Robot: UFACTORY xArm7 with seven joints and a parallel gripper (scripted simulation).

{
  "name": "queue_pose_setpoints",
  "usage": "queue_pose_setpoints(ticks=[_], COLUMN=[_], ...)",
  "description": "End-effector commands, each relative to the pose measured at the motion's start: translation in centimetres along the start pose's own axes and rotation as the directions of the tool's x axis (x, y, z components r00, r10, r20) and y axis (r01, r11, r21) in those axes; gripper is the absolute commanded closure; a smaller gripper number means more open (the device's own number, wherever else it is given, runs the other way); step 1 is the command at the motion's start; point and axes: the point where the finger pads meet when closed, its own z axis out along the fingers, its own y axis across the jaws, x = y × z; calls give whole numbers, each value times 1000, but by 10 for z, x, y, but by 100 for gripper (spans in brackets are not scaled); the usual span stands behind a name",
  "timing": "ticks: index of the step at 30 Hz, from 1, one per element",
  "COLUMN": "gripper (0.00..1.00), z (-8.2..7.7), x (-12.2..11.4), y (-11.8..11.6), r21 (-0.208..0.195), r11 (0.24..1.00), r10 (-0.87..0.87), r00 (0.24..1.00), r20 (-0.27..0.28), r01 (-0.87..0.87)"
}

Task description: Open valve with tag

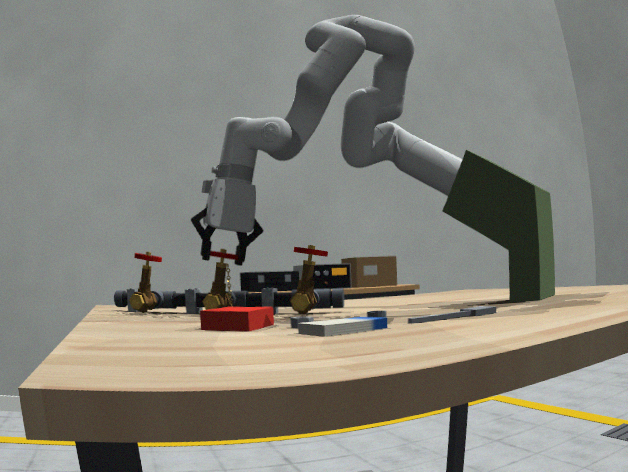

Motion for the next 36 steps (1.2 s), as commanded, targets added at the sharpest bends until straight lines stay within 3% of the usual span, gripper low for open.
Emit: queue_pose_setpoints(ticks=[1, 11, 22, 24, 25, 29, 36], gripper=[100, 100, 100, 100, 100, 100, 100], z=[-1, -1, -1, -1, -1, -1, -1], x=[0, 0, 0, 0, 0, 0, 0], y=[-1, -1, -1, -1, -1, -1, -1], r21=[4, 4, -4, -4, -1, -10, -19], r11=[998, 939, 622, 622, 508, 381, 55], r10=[-70, -345, -783, -783, -861, -925, -998], r00=[998, 939, 622, 622, 508, 381, 56], r20=[1, 0, -4, -4, -3, -4, 0], r01=[70, 345, 783, 783, 861, 924, 998])
